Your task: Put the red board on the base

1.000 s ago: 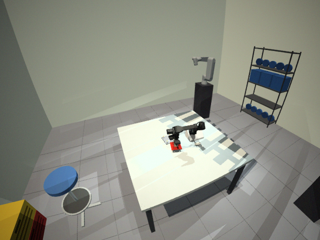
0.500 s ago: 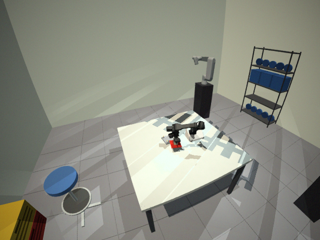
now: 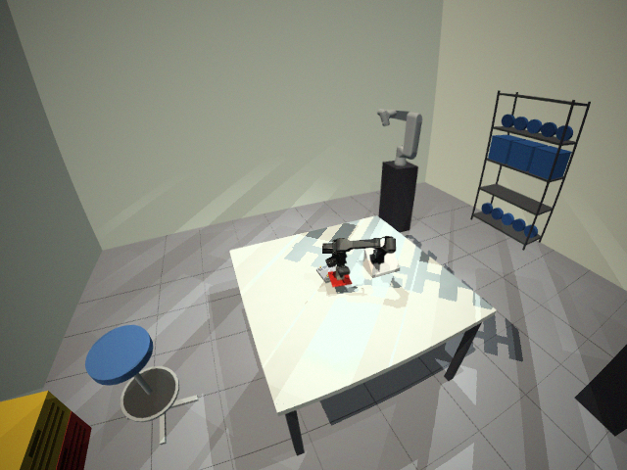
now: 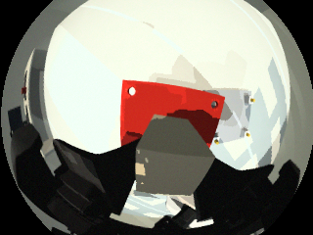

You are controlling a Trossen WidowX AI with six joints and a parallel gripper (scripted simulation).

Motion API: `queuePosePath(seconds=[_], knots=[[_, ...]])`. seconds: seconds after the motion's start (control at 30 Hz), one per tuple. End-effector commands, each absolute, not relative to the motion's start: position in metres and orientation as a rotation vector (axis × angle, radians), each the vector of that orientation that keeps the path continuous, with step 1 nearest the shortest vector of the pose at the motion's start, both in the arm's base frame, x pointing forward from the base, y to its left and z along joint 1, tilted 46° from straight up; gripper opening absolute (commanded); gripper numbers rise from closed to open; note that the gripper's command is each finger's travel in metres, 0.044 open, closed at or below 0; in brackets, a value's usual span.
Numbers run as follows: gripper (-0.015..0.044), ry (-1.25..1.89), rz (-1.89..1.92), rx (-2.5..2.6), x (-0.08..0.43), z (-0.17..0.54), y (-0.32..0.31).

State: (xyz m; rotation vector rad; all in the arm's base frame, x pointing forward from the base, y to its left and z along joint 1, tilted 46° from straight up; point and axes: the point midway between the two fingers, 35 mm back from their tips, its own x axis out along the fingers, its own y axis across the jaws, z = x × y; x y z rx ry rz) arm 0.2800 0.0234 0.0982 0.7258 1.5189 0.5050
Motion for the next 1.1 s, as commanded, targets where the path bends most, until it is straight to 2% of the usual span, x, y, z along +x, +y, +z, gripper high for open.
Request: queuePosePath(seconds=[0.0, 1.07], knots=[[0.0, 1.514, 0.511, 0.709, 0.283, 0.092, 0.016], [0.0, 1.471, 0.598, 0.606, 0.29, 0.033, -0.044]])
